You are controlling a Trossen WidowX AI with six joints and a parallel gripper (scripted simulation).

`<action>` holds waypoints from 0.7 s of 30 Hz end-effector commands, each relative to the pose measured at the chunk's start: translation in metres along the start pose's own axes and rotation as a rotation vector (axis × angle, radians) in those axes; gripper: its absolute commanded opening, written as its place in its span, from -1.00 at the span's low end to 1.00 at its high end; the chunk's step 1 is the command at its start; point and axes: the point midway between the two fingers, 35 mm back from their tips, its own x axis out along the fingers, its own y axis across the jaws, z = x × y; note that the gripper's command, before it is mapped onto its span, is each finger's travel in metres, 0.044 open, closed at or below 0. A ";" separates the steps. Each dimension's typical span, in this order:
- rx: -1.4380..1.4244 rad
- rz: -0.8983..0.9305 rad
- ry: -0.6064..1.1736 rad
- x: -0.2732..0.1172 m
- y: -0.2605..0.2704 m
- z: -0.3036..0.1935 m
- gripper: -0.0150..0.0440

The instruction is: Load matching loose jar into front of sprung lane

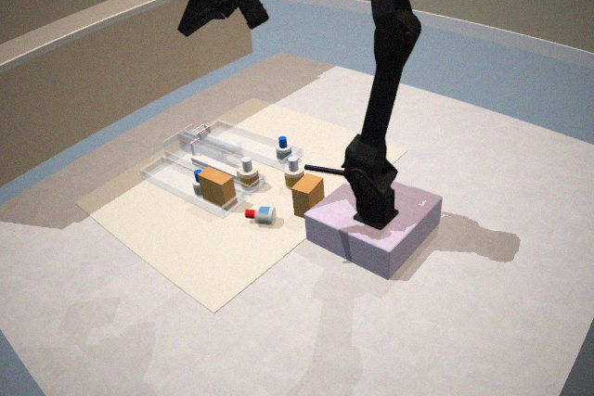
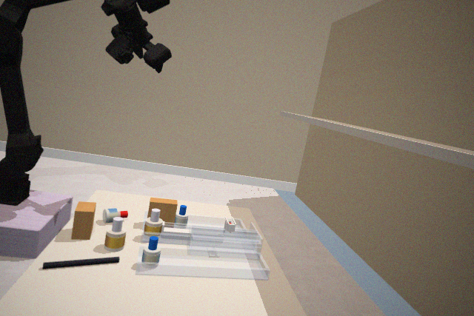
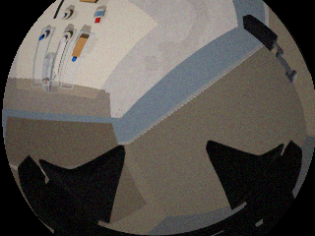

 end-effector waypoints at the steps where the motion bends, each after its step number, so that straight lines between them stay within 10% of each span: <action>1: -0.012 0.005 -0.003 0.001 0.002 0.001 0.95; 21: -1.082 0.135 -0.456 0.044 0.154 0.090 1.00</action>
